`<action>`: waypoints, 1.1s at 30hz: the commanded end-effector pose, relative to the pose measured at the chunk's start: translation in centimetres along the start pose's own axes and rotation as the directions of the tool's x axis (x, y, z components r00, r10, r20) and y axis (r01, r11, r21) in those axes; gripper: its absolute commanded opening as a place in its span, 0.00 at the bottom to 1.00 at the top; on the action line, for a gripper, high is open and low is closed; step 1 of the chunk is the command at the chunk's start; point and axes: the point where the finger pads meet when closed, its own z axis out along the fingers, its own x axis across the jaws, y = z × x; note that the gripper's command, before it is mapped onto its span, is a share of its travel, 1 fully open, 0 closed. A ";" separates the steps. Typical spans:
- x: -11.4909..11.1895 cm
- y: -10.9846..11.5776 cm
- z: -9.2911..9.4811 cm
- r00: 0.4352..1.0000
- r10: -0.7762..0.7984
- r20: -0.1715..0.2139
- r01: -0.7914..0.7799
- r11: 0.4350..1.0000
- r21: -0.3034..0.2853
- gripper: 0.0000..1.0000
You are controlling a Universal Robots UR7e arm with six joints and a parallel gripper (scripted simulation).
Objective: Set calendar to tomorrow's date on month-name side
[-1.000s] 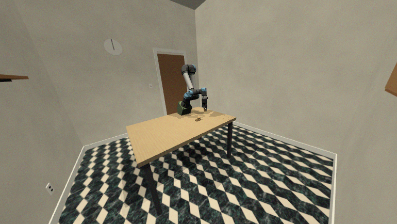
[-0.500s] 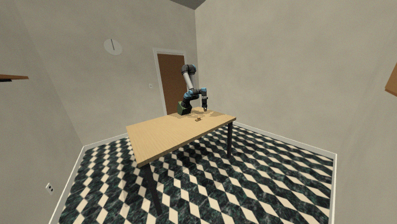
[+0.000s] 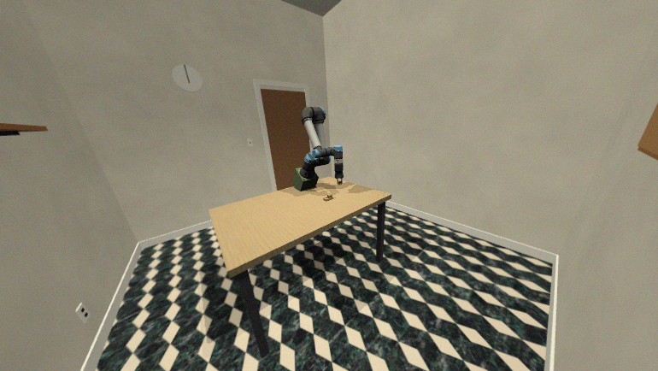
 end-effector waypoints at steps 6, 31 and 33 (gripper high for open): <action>-0.5 1.1 0.0 0.956 -0.295 -0.008 0.295 0.956 0.005 0.60; -1.4 3.6 0.0 0.690 -0.724 -0.009 0.724 0.690 -0.001 0.60; -1.4 3.6 0.0 0.687 -0.727 -0.009 0.727 0.687 -0.001 0.60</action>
